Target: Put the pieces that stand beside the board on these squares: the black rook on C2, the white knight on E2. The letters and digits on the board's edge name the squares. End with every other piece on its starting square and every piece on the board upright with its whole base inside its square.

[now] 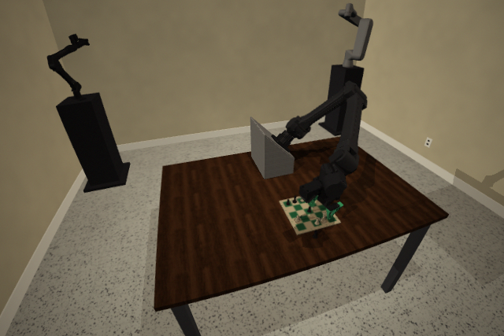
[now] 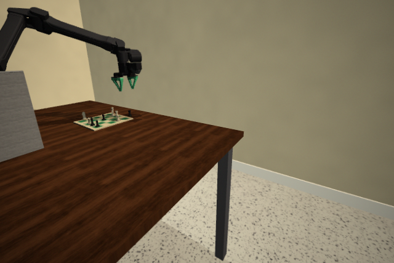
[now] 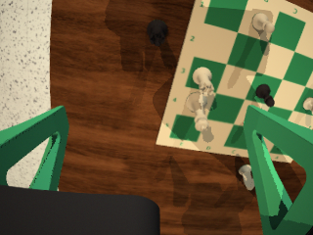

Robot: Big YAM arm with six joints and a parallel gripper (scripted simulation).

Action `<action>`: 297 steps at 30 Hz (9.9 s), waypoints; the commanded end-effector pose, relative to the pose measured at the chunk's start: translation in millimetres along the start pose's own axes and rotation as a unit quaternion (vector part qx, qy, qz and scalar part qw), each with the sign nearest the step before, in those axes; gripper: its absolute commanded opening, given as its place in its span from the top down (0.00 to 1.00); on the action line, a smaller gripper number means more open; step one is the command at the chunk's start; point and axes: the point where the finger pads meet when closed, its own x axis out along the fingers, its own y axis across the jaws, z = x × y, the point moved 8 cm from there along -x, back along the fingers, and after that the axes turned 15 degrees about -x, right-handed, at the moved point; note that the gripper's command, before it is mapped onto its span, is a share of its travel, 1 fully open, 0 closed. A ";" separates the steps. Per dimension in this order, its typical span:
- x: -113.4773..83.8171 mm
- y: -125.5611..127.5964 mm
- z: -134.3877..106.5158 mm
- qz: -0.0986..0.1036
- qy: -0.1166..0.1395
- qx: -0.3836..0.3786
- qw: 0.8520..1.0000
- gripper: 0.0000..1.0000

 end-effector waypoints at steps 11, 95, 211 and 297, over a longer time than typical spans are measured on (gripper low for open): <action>-5.4 6.0 8.2 0.009 0.000 -0.037 0.999 0.00; 93.0 0.2 0.8 -0.001 0.009 -0.028 1.000 0.63; 106.8 5.5 -12.0 0.008 0.002 -0.041 0.999 0.63; 109.8 3.1 -12.0 0.005 0.005 -0.036 0.999 0.63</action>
